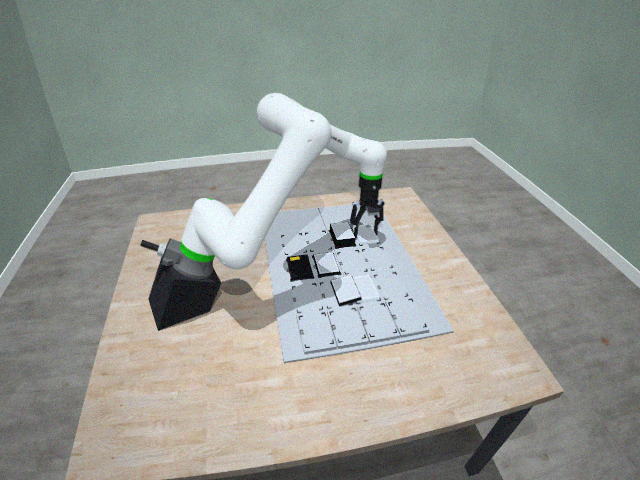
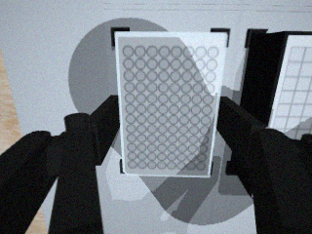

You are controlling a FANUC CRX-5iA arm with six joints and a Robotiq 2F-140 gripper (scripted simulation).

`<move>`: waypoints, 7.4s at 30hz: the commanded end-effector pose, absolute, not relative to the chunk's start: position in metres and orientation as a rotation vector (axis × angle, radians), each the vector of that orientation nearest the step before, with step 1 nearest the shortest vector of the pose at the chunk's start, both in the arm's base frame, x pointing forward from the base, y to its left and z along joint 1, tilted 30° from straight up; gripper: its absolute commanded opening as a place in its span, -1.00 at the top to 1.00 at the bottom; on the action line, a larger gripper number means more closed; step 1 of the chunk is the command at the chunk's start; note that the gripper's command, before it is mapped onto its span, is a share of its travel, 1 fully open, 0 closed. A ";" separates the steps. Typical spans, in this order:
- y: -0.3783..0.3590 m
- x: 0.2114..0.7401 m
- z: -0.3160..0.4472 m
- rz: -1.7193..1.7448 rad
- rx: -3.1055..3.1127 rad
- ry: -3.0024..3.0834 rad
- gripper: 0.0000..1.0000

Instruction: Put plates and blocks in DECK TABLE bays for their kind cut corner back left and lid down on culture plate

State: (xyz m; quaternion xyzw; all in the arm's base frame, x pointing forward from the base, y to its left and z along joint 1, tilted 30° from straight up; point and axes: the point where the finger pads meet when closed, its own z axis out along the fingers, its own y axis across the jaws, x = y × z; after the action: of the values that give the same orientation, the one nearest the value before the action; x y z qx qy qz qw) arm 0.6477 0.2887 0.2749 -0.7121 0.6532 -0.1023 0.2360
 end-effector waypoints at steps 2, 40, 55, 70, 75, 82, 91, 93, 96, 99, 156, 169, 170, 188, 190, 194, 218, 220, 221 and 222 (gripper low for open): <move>0.289 0.648 0.276 -0.281 -1.952 1.790 -0.40; 0.285 0.641 0.290 -0.281 -1.952 1.790 -0.40; 0.282 0.633 0.305 -0.281 -1.952 1.790 -0.40; 0.278 0.625 0.320 -0.281 -1.952 1.790 -0.40; 0.277 0.622 0.326 -0.281 -1.952 1.790 -0.40; 0.275 0.617 0.334 -0.281 -1.952 1.790 -0.40; 0.275 0.617 0.335 -0.281 -1.952 1.790 -0.40; 0.275 0.617 0.335 -0.281 -1.952 1.790 -0.40; 0.275 0.617 0.335 -0.281 -1.952 1.790 -0.40; 0.265 0.614 0.330 -0.314 -2.044 1.695 -1.00; 0.094 0.556 0.252 -0.716 -2.865 -0.157 -1.00; 0.056 0.543 0.235 -0.716 -2.866 -0.157 -1.00; 0.052 0.542 0.233 -0.716 -2.866 -0.157 -1.00; -0.004 0.523 0.208 -0.716 -2.866 -0.157 -1.00; -0.011 0.521 0.205 -0.716 -2.866 -0.157 -1.00; -0.024 0.516 0.198 -0.716 -2.866 -0.157 -1.00; -0.047 0.512 0.178 -0.716 -2.866 -0.157 -1.00; -0.047 0.512 0.178 -0.716 -2.866 -0.157 -1.00; -0.047 0.513 0.177 -0.716 -2.866 -0.157 -1.00; -0.047 0.514 0.176 -0.716 -2.866 -0.157 -1.00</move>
State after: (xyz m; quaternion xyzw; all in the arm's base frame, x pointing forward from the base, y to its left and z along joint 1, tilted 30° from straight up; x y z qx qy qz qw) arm 0.5120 -0.0471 0.1770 -0.9649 -0.0529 -0.2402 0.0919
